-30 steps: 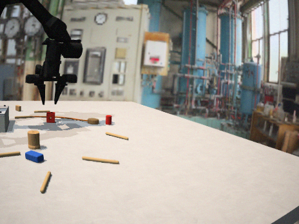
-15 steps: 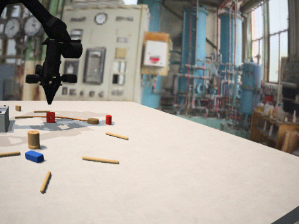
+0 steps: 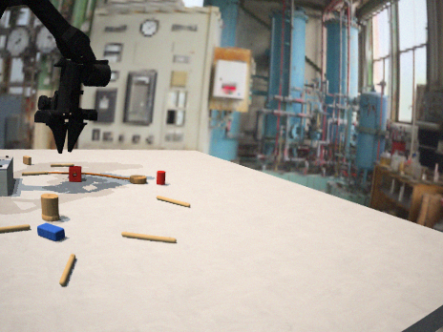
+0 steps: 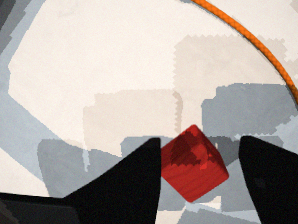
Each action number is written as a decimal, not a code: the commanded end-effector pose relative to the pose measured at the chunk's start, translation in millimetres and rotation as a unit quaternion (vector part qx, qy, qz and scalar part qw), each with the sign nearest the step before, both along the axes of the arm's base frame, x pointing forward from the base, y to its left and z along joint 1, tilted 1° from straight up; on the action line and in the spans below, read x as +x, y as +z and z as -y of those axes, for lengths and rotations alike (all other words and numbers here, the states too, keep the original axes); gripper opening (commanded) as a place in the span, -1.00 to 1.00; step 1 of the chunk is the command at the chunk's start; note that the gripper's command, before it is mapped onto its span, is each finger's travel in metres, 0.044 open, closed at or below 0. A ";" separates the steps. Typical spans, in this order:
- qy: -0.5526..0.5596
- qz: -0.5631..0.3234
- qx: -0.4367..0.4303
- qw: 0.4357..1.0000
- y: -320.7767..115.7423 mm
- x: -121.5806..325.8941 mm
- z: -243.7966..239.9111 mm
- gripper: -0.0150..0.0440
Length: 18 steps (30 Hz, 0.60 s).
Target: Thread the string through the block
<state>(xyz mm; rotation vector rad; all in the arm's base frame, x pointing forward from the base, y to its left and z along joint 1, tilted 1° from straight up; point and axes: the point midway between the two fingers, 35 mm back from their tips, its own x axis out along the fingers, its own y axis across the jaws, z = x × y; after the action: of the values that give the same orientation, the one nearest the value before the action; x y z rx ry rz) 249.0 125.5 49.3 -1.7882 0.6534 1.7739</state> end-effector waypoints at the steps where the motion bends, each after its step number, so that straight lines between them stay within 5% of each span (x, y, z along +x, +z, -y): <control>1: 0.299 0.008 -0.006 0.954 -0.2 -32.2 -27.5 0.40; 4: 0.468 0.012 -0.009 0.883 -0.4 -52.6 -41.6 0.67; 8: 0.506 0.013 -0.009 0.863 -0.5 -57.5 -44.6 1.00; 18: 0.506 0.013 -0.009 0.863 -0.5 -57.5 -44.6 1.00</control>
<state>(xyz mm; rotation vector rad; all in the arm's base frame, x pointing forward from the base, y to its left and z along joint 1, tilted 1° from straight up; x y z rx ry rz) 192.3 170.3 49.3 -2.3603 -0.3894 2.3198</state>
